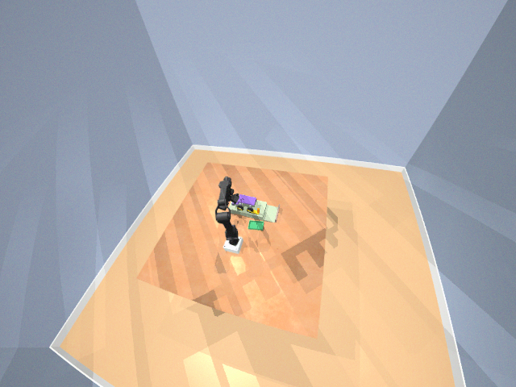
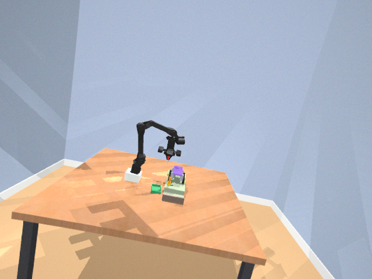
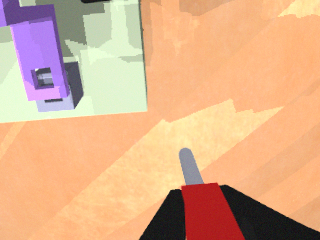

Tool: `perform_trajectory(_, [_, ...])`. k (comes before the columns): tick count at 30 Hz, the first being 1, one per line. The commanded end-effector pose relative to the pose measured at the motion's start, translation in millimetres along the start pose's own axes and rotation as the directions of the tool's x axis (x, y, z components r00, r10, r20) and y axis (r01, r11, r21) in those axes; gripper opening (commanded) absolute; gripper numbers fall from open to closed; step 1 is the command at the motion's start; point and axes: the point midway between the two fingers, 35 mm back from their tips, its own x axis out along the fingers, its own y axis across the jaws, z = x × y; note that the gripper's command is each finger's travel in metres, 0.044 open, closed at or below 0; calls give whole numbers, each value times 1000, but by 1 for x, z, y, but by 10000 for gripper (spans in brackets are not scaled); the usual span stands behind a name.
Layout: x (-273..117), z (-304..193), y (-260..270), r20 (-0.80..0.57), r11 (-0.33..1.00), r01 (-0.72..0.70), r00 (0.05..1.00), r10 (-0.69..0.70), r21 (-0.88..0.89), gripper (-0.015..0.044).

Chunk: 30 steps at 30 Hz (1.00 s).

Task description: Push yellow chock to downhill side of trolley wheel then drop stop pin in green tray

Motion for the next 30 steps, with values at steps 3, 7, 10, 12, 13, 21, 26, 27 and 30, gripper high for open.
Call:
perform_trajectory(3, [1,2,-10,6,1000,-1,1000,1,6,0])
perform_trajectory(7, [-1,10,-9,7,1000,-1,1000,1,6,0])
perform_trajectory(10, [-2,19,-8,8,1000,-2,1000,1,5,0])
perform_trajectory(12, [-3,26,-7,8,1000,-2,1000,2,5,0])
perform_trajectory(13, [-4,29,-7,8,1000,-2,1000,2,5,0])
perform_trajectory(21, [-8,56,-5,11,1000,-2,1000,2,5,0])
perform_trajectory(26, [-11,72,-4,12,1000,-2,1000,2,5,0])
perform_trajectory(27, [-12,76,-4,13,1000,-2,1000,2,5,0])
perform_trajectory(30, [-13,86,-4,14,1000,-2,1000,2,5,0])
